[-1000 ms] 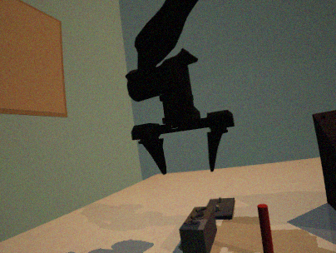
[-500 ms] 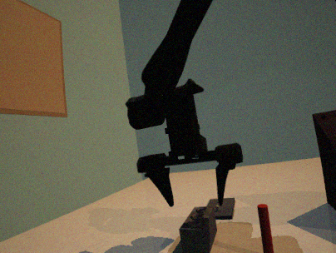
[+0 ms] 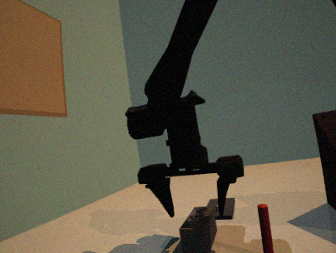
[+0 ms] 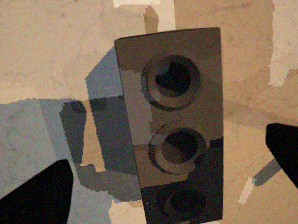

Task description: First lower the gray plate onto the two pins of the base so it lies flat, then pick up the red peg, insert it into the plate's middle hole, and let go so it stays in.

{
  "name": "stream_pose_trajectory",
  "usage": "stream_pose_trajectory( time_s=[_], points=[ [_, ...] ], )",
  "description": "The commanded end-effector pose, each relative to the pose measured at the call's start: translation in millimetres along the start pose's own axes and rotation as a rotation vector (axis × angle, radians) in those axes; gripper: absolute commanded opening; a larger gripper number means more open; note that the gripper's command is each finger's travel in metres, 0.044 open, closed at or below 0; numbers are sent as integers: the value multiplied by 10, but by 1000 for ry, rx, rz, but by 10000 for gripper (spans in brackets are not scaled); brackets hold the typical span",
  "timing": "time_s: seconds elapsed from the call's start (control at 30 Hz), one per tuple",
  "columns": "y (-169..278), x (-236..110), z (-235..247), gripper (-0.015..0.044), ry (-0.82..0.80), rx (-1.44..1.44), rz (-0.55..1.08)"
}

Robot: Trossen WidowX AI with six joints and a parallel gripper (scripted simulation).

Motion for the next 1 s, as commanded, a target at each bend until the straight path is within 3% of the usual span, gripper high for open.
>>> stream_pose_trajectory(
  time_s=[0.0,0.73,0.97],
  points=[
    [-23,100,-15,440,10,12,3],
    [-13,432,-37,440,10,12,6],
    [-13,432,-37,256,10,12,6]
  ],
)
Point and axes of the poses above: the point midway between the two fingers, 35 mm back from their tips, its own x axis out along the fingers, its own z axis across the jaws, y = z × x, the point moved 8 cm from there along -x, back along the fingers, and after that the axes turned 7 degrees about x, right-handed, at the moved point
